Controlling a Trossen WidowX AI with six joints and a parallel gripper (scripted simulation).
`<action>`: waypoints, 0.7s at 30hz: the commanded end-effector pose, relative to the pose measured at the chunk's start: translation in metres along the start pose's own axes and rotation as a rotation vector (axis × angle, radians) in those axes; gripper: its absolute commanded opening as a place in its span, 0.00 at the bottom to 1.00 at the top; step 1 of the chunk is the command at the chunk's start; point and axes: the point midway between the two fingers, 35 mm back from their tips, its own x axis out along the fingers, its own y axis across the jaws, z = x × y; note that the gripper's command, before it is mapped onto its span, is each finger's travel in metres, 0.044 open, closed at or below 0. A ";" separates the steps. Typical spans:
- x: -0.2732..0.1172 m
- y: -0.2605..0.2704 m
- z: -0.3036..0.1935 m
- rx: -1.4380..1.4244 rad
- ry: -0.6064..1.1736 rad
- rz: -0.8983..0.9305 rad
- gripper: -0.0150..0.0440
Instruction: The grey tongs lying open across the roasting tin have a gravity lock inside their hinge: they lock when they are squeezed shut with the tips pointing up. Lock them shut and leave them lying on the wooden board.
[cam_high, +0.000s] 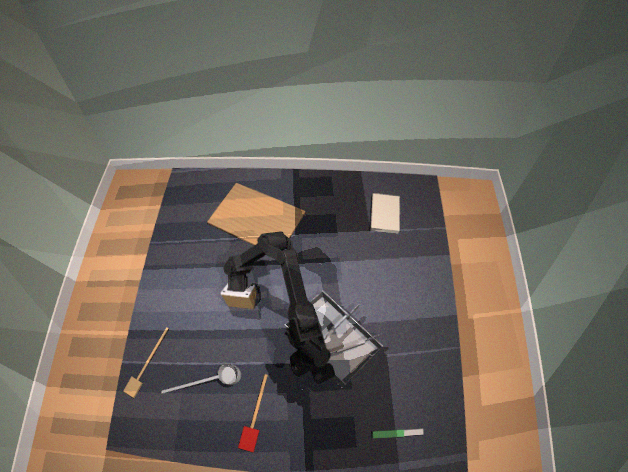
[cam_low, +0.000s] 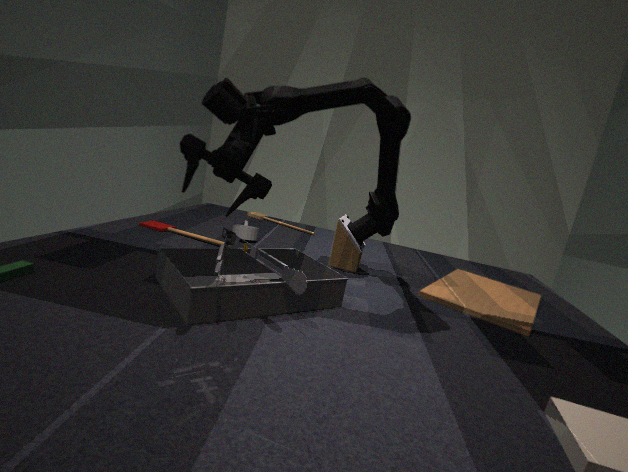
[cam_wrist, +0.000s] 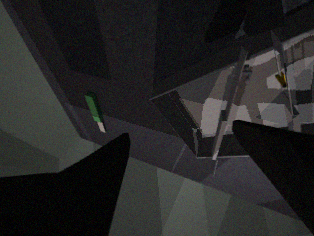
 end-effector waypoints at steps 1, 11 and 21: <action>0.007 -0.054 -0.030 -0.195 -0.298 -0.346 1.00; 0.003 -0.067 -0.037 -0.228 -0.341 -0.415 1.00; 0.003 -0.065 -0.033 -0.228 -0.342 -0.415 1.00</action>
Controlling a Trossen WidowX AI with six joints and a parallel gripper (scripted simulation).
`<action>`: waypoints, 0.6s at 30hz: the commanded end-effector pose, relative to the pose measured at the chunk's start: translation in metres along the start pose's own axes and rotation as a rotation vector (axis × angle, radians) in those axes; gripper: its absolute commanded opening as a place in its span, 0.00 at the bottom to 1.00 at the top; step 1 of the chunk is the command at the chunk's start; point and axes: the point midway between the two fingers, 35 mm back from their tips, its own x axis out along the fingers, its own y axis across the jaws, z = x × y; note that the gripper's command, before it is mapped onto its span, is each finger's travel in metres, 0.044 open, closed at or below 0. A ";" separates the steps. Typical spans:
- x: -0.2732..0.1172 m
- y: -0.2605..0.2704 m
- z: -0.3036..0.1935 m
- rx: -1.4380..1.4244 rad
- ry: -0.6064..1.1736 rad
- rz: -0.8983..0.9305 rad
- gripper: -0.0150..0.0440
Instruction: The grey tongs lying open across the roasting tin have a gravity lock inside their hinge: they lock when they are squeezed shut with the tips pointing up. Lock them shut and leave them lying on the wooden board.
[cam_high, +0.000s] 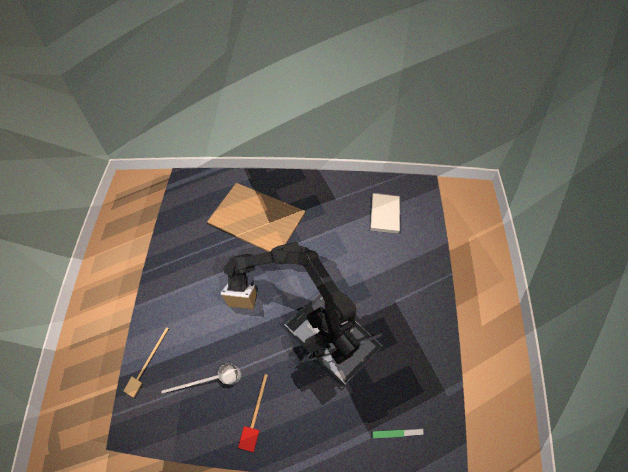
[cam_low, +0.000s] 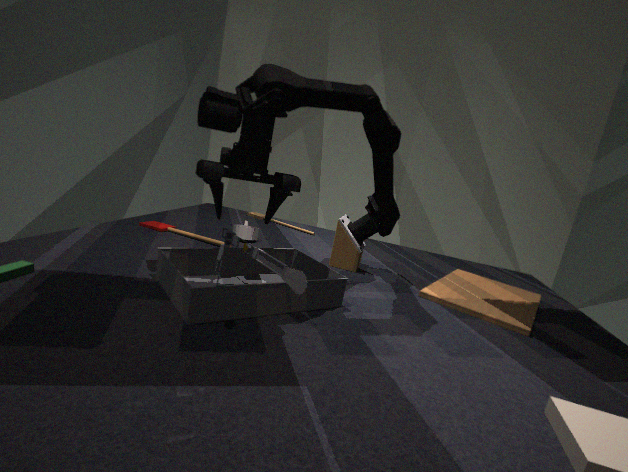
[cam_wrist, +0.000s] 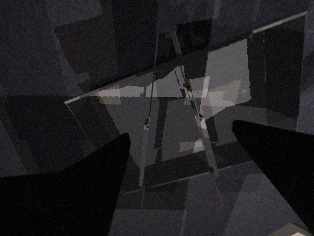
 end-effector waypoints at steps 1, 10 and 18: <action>0.000 0.001 0.004 0.001 -0.004 -0.005 1.00; 0.007 0.002 0.004 0.001 -0.004 -0.005 1.00; 0.020 0.004 0.003 0.001 -0.004 -0.004 1.00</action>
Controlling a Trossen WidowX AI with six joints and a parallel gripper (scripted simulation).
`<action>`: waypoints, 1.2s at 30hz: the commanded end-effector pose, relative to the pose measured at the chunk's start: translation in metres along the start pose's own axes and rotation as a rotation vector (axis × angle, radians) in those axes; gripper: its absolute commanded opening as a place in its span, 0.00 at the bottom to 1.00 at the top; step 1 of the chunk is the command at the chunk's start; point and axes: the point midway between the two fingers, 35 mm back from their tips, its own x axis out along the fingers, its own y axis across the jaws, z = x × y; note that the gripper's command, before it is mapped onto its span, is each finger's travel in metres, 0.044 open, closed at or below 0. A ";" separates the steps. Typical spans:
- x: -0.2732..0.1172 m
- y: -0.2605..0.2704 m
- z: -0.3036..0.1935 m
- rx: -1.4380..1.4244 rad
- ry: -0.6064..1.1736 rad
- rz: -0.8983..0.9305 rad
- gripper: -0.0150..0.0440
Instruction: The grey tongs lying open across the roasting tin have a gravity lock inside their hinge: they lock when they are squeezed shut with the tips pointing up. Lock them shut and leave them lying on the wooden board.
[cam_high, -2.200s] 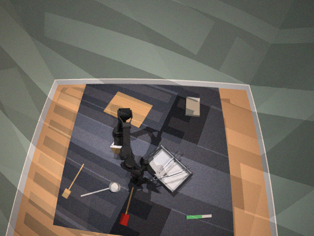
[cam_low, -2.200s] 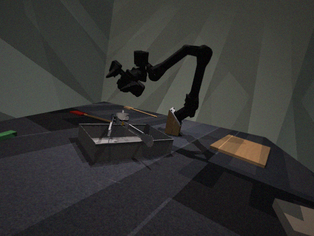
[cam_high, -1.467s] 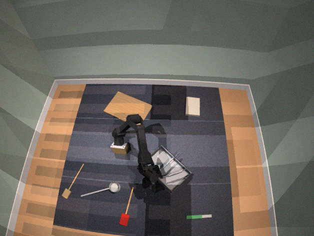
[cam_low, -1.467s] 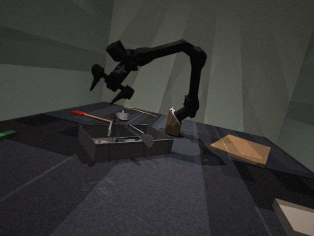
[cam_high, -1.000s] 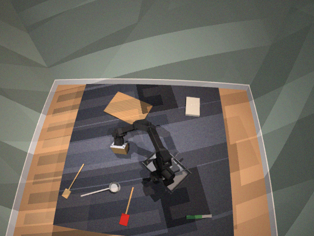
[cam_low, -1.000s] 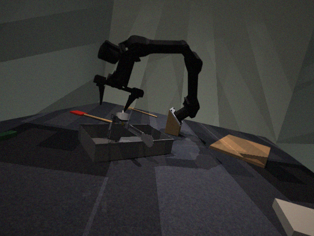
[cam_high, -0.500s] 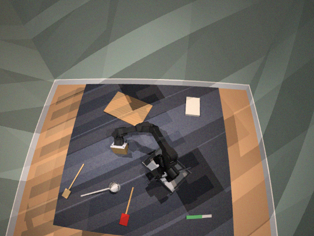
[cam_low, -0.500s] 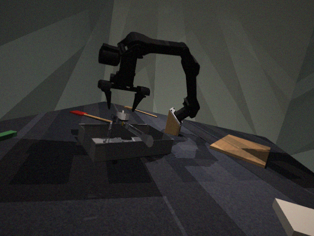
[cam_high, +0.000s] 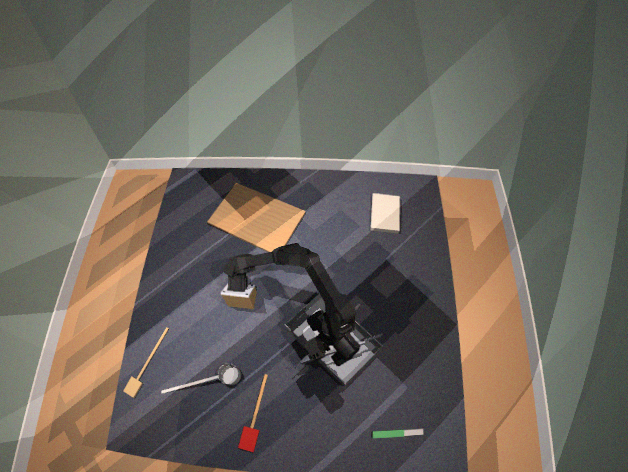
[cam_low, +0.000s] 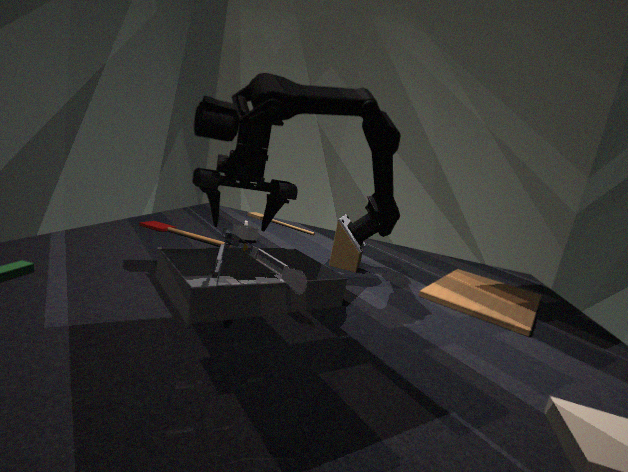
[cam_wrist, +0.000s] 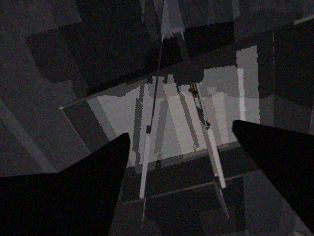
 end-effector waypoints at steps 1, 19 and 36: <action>0.007 0.000 0.000 0.008 0.005 -0.002 1.00; 0.036 0.002 -0.001 0.008 0.006 -0.002 1.00; 0.065 0.000 -0.001 0.007 0.007 -0.003 1.00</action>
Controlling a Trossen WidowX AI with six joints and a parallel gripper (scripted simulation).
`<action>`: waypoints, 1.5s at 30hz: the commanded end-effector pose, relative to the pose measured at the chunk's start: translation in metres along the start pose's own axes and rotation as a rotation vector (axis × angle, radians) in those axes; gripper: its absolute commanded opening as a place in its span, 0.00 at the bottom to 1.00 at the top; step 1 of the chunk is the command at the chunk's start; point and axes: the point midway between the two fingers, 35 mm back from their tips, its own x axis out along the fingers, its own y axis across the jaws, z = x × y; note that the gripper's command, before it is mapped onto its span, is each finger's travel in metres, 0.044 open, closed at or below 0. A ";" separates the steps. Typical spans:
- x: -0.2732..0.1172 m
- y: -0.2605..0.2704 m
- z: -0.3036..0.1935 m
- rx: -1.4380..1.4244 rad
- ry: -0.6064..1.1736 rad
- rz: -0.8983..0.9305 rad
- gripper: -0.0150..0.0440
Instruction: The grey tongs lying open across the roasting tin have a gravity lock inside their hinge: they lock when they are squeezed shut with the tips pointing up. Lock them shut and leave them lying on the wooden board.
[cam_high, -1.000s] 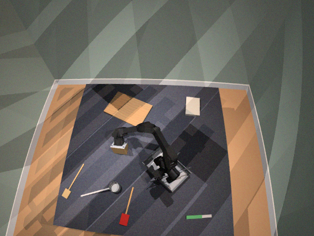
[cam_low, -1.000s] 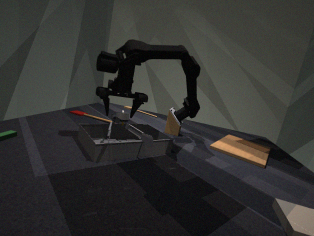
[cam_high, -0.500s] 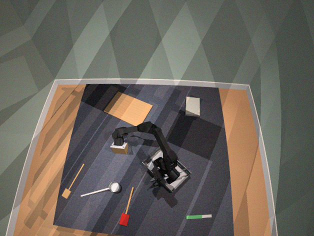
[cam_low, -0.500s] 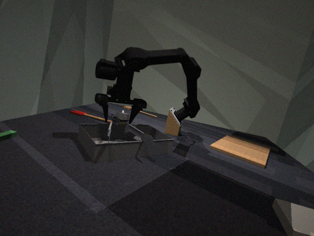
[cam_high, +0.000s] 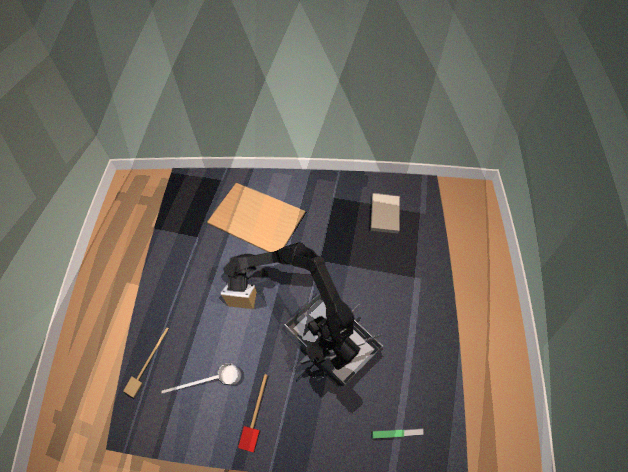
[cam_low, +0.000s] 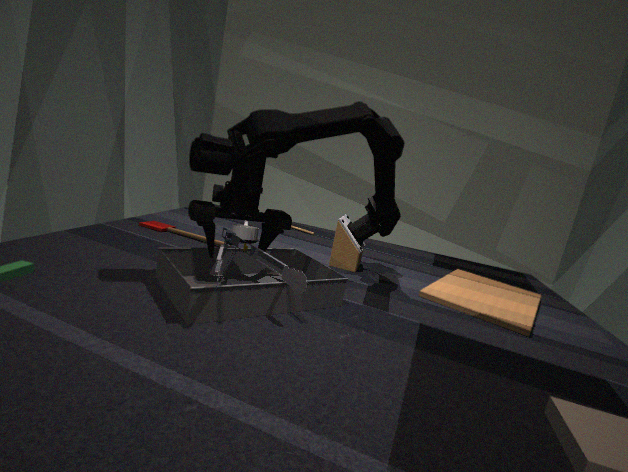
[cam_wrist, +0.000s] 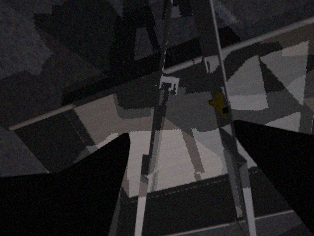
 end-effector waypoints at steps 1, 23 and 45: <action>0.007 -0.001 0.001 0.008 0.005 -0.003 1.00; 0.022 -0.003 0.000 0.000 0.001 -0.003 0.80; 0.022 -0.003 0.000 0.000 0.001 -0.003 0.55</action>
